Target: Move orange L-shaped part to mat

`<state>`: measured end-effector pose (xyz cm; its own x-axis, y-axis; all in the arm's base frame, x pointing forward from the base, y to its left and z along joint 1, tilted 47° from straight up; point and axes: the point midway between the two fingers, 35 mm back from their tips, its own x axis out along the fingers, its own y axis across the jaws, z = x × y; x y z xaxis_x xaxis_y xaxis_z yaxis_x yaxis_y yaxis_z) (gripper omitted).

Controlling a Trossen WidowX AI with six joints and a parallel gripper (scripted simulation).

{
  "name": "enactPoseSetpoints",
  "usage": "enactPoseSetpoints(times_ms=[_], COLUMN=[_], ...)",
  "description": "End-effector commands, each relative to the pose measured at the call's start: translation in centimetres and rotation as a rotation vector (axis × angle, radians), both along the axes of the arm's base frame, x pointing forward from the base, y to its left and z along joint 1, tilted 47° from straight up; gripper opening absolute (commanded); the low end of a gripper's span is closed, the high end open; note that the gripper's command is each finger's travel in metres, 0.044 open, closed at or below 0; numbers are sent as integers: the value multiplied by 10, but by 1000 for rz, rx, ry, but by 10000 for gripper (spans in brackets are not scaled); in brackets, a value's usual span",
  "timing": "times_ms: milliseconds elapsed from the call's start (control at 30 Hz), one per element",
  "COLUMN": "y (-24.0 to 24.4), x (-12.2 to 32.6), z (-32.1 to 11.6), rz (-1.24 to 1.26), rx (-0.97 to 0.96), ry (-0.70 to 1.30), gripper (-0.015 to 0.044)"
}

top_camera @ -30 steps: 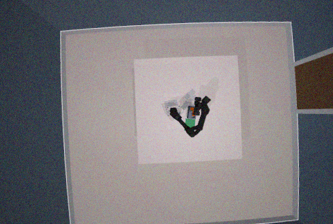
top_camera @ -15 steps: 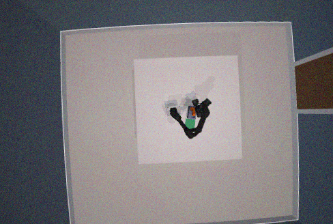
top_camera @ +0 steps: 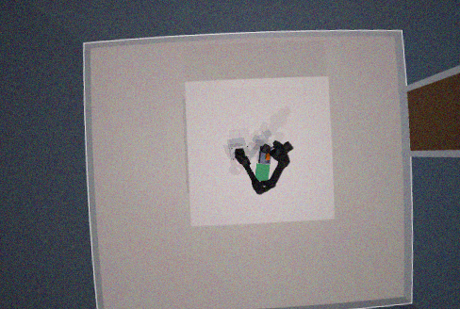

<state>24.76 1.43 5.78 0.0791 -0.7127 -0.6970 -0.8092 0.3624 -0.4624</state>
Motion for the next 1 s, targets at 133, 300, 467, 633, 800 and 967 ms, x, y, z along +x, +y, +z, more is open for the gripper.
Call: enactPoseSetpoints(times_ms=[133,300,467,633,800,967], y=[-17,-17,-26,-40,-42,-48], x=[-5,-5,-3,-2,-1,0], z=[20,20,11,-1,-4,-10], rz=[313,313,314,313,313,314], rx=[-53,-53,-53,-54,-54,-53], ry=[310,310,309,309,309,309], gripper=[280,280,280,280,280,280])
